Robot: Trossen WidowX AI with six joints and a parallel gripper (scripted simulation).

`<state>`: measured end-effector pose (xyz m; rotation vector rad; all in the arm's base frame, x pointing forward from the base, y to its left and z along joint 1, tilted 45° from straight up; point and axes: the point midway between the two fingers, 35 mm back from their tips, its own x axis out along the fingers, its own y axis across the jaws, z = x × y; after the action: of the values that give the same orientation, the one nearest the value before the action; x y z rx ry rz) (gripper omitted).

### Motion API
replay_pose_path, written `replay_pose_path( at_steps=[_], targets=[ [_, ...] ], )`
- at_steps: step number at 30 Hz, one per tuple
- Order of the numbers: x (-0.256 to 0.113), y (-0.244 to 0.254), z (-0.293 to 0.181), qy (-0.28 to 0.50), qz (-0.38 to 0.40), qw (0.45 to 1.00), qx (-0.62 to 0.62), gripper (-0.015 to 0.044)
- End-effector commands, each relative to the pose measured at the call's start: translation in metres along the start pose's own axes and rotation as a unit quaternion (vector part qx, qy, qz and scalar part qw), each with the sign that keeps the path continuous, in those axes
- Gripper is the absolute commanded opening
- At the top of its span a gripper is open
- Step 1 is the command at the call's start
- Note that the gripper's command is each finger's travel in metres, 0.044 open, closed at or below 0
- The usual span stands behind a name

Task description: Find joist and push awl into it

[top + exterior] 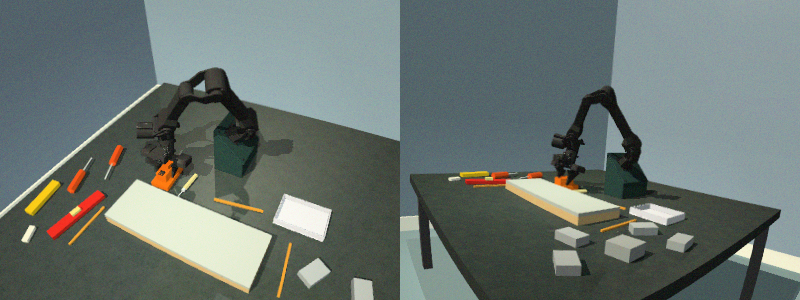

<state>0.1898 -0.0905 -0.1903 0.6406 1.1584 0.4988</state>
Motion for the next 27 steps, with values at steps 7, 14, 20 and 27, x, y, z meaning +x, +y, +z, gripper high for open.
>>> replay_pose_path(
  at_steps=[7, 14, 20, 27],
  targets=[
    [0.000, 0.000, 0.000, -0.001, 0.001, 1.000, 0.002, 0.0215],
    [0.000, 0.000, 0.000, -0.001, 0.001, 1.000, 0.002, 0.0168],
    [-0.013, -0.002, 0.006, -0.001, 0.000, 1.000, 0.002, 0.0030],
    [-0.059, -0.005, 0.020, -0.001, -0.002, 1.000, 0.002, 0.0000]
  ],
)
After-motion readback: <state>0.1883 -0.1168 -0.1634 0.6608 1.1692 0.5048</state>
